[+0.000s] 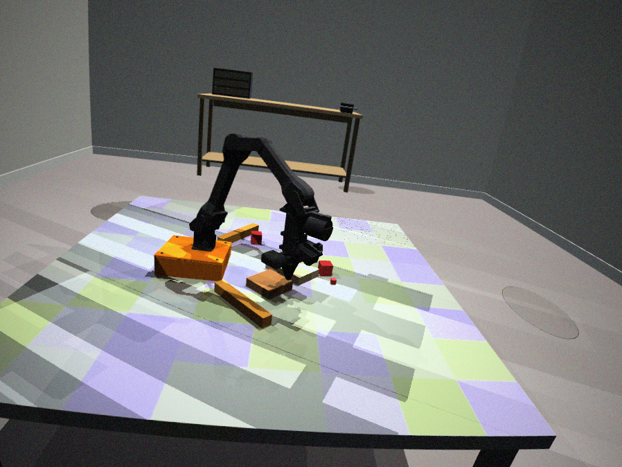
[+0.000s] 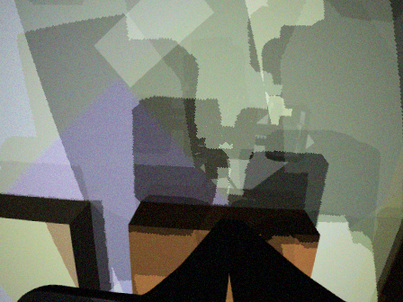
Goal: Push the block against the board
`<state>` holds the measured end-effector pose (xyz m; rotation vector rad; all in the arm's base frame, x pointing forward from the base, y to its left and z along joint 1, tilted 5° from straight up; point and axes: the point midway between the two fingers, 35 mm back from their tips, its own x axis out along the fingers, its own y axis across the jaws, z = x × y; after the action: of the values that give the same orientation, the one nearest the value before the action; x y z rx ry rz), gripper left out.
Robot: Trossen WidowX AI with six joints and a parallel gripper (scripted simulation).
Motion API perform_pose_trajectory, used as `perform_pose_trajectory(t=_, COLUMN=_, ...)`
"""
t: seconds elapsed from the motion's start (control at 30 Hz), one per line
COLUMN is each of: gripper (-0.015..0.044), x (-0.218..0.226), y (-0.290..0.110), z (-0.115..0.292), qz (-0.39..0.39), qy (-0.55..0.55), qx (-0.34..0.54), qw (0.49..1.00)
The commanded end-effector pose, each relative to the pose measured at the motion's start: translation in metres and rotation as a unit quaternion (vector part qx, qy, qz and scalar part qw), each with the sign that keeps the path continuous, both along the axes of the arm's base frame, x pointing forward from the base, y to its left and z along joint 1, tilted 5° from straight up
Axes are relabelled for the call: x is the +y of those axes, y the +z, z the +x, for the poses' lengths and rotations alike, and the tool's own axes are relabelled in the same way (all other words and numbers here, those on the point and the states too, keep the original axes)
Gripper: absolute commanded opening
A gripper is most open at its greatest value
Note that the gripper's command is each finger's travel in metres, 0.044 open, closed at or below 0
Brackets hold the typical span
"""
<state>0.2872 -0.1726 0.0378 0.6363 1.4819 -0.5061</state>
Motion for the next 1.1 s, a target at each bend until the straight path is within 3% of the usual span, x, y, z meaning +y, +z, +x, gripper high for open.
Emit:
perform_pose_trajectory(t=0.0, gripper=0.0000, x=-0.005, y=-0.003, z=0.006, qz=-0.002, qy=0.004, qx=-0.002, qw=1.000)
perform_pose_trajectory(t=0.17, gripper=0.0000, x=-0.001, y=-0.055, z=0.007, qz=-0.002, qy=0.004, qx=-0.003, qw=1.000)
perform_pose_trajectory(t=1.07, gripper=0.0000, x=0.011, y=-0.054, z=-0.007, qz=-0.002, qy=0.004, qx=-0.002, qw=1.000)
